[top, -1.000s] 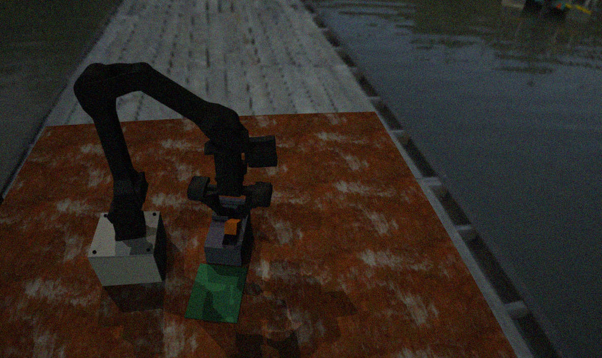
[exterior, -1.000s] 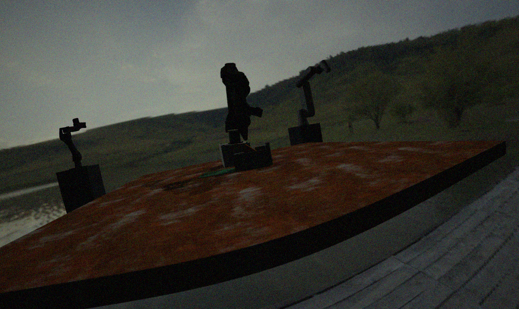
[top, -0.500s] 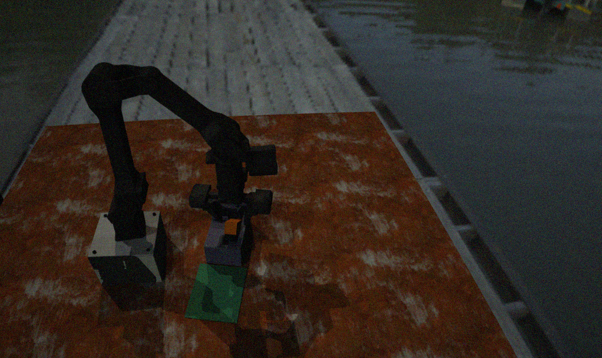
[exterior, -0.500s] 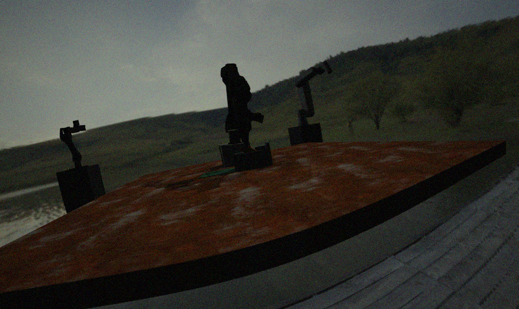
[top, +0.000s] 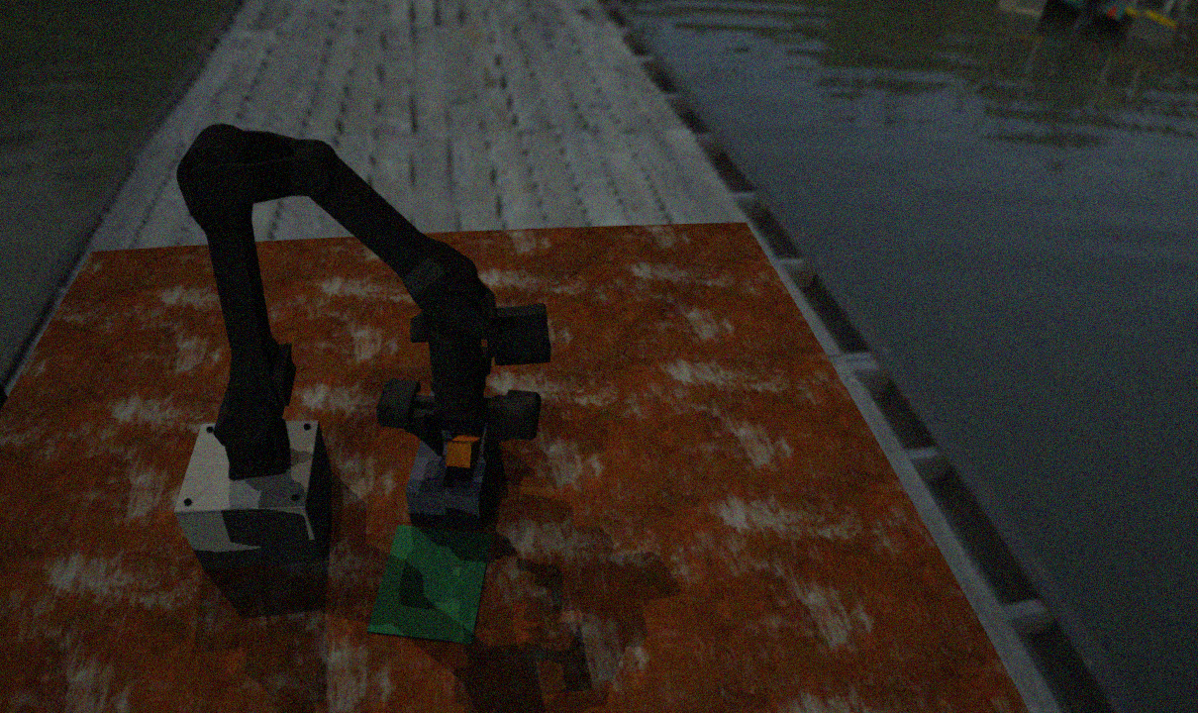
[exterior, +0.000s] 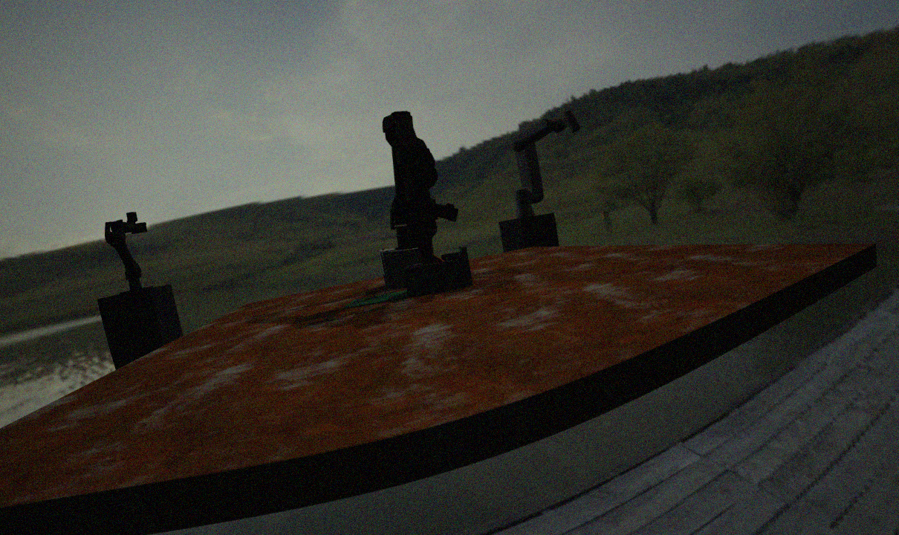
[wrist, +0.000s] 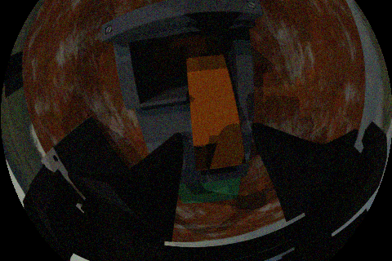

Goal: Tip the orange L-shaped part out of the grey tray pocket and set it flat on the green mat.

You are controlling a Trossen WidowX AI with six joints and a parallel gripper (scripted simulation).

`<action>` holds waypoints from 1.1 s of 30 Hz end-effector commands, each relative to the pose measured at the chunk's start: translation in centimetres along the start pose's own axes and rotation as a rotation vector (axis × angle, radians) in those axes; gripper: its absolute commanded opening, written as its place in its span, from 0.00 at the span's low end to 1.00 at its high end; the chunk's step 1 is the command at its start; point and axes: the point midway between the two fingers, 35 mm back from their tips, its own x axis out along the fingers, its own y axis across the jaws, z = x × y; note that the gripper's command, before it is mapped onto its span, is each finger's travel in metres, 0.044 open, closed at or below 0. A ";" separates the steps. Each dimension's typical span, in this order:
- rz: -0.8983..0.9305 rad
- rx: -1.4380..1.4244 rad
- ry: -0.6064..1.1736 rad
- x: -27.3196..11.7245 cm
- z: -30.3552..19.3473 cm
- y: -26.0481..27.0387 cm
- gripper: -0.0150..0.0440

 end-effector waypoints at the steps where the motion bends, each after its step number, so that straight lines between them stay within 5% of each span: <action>1: -0.001 0.000 0.000 -0.1 0.0 0.0 0.60; 3: -0.001 0.000 0.000 -0.1 0.0 0.0 0.51; 13: -0.001 0.000 0.000 -0.1 0.0 0.0 0.39; 16: -0.001 0.000 0.000 -0.1 0.0 0.0 0.26; 33: 0.000 0.003 -0.001 -1.7 0.0 0.0 0.25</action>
